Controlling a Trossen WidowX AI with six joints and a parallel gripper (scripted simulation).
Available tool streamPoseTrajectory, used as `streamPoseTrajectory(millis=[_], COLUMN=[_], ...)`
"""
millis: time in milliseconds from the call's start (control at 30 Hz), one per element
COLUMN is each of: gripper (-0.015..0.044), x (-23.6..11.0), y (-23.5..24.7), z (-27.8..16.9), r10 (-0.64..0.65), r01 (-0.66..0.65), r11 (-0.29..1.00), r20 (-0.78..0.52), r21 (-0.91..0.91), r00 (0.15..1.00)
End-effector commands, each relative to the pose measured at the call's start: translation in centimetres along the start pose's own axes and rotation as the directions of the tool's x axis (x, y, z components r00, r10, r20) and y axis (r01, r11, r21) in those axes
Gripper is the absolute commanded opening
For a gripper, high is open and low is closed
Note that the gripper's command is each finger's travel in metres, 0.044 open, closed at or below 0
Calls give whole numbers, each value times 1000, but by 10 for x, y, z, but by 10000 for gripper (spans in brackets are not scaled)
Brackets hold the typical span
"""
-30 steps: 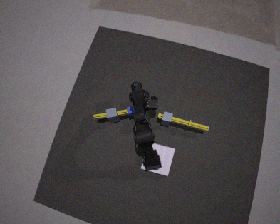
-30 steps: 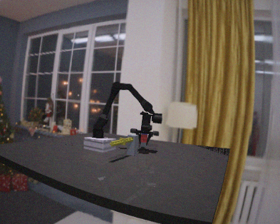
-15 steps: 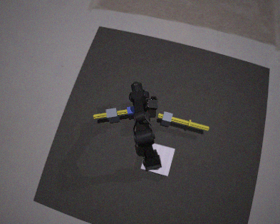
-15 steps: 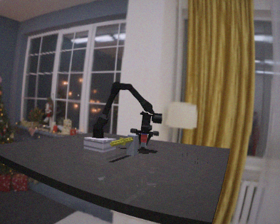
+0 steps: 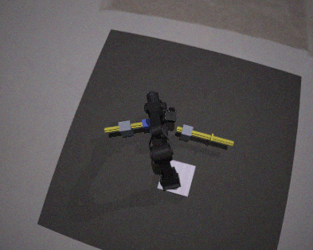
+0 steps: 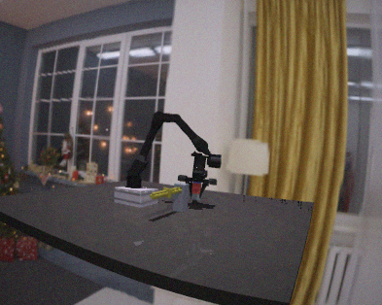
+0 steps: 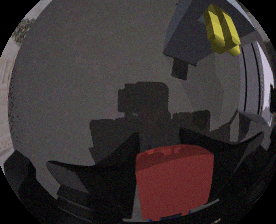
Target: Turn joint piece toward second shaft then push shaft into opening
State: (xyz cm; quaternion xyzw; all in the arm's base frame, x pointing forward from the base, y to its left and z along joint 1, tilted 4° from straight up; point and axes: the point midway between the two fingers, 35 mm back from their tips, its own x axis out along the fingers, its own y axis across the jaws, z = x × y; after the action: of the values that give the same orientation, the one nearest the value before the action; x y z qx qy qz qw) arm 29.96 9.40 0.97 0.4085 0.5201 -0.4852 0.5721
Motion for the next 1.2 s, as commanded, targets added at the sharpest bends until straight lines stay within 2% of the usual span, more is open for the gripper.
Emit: streamPoseTrajectory(millis=[0, 1167], gripper=[0, 0], x=[0, 0], y=[0, 0], z=[0, 0], r10=[-1, -1], r01=[1, 1], r11=[1000, 1000], r20=[4, 4], r21=[5, 5], r00=[1000, 1000])
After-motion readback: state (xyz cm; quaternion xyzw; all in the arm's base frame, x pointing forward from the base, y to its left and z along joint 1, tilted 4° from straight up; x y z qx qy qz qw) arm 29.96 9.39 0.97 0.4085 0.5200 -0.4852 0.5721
